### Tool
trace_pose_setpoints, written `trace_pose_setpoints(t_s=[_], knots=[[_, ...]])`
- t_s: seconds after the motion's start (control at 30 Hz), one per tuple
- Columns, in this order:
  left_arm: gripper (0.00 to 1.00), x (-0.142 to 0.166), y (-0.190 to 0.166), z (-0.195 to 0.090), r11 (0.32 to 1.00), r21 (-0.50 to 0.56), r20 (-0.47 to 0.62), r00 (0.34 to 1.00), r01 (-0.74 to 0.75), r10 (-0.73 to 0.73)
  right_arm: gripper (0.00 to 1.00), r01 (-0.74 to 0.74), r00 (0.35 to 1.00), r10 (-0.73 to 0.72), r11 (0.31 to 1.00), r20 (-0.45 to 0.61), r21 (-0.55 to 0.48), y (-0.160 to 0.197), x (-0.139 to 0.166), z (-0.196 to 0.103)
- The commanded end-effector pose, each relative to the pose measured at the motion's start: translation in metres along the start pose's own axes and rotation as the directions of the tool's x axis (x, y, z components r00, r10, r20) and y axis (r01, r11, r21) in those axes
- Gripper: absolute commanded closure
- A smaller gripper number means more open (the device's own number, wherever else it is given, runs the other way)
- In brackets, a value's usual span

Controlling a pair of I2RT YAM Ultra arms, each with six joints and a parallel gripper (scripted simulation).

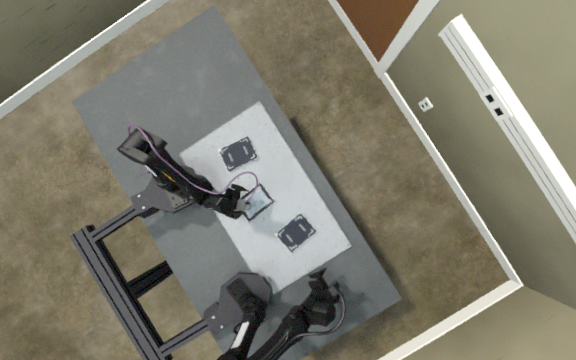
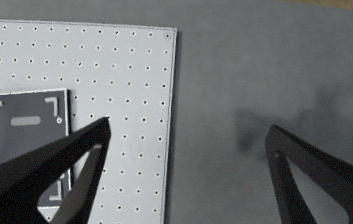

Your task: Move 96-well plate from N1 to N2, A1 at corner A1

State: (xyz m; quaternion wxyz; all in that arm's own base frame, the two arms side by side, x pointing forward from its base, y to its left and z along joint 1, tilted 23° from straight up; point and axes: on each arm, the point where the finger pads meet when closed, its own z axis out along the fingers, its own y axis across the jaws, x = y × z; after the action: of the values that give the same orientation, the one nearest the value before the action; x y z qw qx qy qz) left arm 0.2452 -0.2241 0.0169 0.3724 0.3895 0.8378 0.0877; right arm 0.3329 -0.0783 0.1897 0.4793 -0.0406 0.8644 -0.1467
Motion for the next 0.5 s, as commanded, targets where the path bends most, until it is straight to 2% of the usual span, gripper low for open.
trace_pose_setpoints(t_s=[0.0, 0.2, 0.47], knots=[[0.0, -0.006, -0.005, -0.002, 1.0, -0.001, 0.029, 1.0, 0.003, -0.003, 0.0, 0.031, 0.993, -0.024, 0.997, 0.116, -0.067, -0.007, -0.031, 0.0], [0.0, -0.006, -0.005, -0.002, 1.0, 0.002, 0.029, 1.0, 0.003, -0.003, 0.0, 0.009, 0.994, -0.007, 1.0, 0.11, -0.026, -0.03, -0.029, 0.003], [0.0, -0.001, -0.004, -0.001, 1.0, -0.002, 0.013, 1.0, 0.005, -0.005, 0.0, -0.003, 0.995, 0.006, 1.0, 0.099, -0.026, -0.029, -0.027, 0.001]])
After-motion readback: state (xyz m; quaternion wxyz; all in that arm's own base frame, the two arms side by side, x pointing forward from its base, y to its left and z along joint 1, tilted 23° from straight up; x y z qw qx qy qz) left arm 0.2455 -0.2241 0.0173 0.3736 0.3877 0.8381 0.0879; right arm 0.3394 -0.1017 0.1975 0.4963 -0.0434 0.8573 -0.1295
